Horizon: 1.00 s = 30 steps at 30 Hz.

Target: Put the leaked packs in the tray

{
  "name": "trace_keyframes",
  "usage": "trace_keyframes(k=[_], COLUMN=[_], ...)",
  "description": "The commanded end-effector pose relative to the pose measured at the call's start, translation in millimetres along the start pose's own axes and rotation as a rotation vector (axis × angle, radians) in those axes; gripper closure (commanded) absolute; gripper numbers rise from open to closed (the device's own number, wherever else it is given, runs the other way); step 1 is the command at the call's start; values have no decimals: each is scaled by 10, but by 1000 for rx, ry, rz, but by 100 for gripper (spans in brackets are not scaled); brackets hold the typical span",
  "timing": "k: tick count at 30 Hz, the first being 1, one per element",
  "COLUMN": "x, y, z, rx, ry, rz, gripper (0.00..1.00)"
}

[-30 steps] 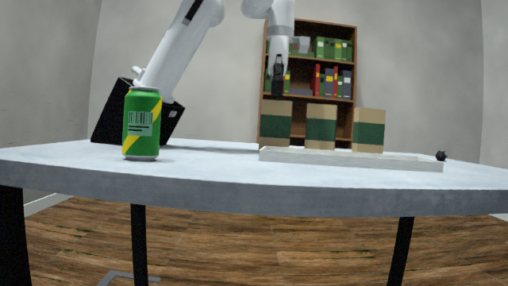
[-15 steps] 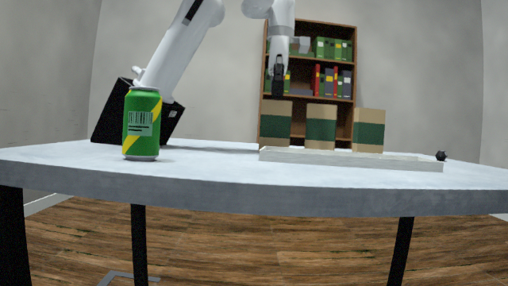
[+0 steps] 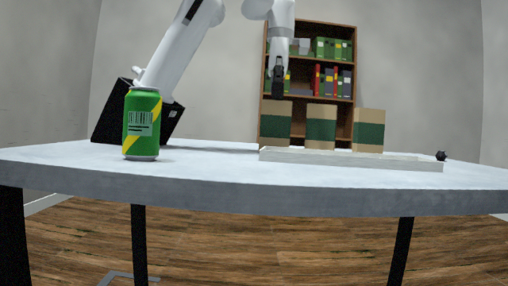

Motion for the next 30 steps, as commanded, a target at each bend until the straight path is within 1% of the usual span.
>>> trace_keyframes(k=[1,16,18,25,30], x=[-10,-11,-11,-11,-11], y=[-8,-9,-9,-9,-9], z=[-20,-358,-358,-458,-478], rx=[-2,-2,-2,-2,-2], ry=[2,2,2,2,2], rz=[0,0,0,0,0], gripper=[17,17,17,17,17])
Point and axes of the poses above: the point where the finger pads meet when closed, its own z axis back along the fingers, its own y axis across the jaws, x = y × z, the point moved 4 cm from there along z, back along the fingers, and after that the axes turned 8 degrees about -z, right-handed, at the moved point
